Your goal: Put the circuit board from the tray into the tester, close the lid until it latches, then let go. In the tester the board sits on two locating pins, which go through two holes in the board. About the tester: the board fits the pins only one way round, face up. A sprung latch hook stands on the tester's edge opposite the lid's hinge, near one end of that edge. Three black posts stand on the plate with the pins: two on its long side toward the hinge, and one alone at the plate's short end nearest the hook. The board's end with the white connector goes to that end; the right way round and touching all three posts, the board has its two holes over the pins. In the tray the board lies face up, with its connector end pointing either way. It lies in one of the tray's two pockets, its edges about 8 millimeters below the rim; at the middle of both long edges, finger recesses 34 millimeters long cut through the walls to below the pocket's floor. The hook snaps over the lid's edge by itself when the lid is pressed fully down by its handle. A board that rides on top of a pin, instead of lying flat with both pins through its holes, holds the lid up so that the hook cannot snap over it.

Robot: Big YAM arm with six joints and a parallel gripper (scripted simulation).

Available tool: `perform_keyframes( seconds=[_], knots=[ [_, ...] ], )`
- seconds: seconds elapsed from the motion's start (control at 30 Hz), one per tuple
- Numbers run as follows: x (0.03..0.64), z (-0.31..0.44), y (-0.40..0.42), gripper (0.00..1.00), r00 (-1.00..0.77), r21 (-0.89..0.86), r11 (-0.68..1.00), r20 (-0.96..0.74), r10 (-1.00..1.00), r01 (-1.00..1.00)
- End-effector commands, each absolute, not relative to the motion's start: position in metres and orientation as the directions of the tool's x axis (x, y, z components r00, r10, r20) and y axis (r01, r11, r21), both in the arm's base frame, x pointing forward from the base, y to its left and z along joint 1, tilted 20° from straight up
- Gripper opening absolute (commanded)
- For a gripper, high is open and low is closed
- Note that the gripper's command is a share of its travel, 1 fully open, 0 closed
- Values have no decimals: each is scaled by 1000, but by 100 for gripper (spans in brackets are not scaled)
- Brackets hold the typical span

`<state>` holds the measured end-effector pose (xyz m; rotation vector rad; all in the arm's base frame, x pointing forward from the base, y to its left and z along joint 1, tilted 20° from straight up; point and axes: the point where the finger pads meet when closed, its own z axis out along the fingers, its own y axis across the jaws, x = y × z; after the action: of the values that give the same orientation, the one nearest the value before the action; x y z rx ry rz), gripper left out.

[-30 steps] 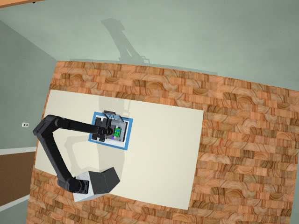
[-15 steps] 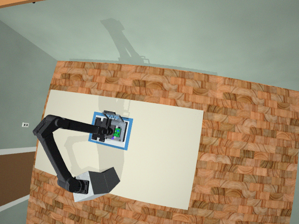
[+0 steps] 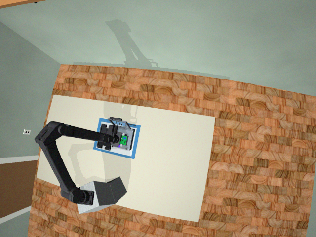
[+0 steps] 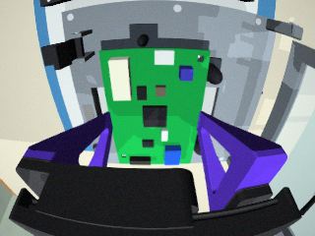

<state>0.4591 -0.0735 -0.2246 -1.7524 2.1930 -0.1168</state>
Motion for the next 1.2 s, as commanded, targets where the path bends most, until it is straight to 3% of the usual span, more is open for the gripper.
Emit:
perform_keyframes(
  seconds=[0.0, 1.17],
  knots=[
    [462, -216, -72, 72, -184, -284, 237, -203, -962, -929],
    [466, -216, -72, 72, -182, -290, 237, -203, -962, -927]
  ],
)
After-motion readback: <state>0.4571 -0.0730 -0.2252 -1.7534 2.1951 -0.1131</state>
